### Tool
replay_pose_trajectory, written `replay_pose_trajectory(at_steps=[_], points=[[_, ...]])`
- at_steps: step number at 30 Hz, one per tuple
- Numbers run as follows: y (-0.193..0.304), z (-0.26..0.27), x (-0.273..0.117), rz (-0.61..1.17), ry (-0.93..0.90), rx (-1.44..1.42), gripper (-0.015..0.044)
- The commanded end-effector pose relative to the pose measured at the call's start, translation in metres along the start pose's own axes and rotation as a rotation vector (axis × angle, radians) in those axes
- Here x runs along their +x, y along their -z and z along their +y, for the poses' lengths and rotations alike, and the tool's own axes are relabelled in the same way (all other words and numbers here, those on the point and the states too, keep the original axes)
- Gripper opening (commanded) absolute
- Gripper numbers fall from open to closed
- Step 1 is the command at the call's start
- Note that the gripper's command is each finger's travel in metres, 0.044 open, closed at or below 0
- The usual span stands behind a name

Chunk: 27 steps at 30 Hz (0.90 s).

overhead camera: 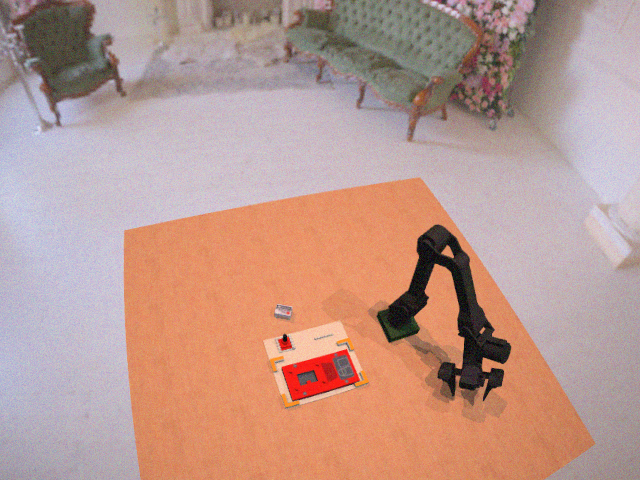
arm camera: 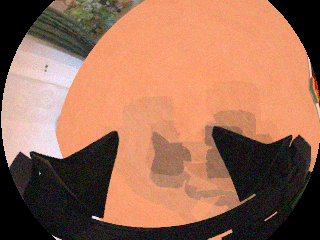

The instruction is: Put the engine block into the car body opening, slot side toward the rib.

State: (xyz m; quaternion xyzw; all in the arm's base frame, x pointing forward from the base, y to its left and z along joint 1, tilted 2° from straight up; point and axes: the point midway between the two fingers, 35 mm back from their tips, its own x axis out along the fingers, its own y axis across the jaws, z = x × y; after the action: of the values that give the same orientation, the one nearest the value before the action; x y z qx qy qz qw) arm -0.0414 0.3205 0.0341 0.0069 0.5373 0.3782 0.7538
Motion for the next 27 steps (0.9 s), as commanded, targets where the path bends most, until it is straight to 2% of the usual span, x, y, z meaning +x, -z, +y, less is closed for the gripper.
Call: replay_pose_trajectory(at_steps=[1, 27], points=[[-0.003, 0.003, -0.001, 0.037, 0.044, 0.110, 0.0440], [-0.022, 0.005, -0.032, 0.162, 0.435, 0.813, 0.0440]])
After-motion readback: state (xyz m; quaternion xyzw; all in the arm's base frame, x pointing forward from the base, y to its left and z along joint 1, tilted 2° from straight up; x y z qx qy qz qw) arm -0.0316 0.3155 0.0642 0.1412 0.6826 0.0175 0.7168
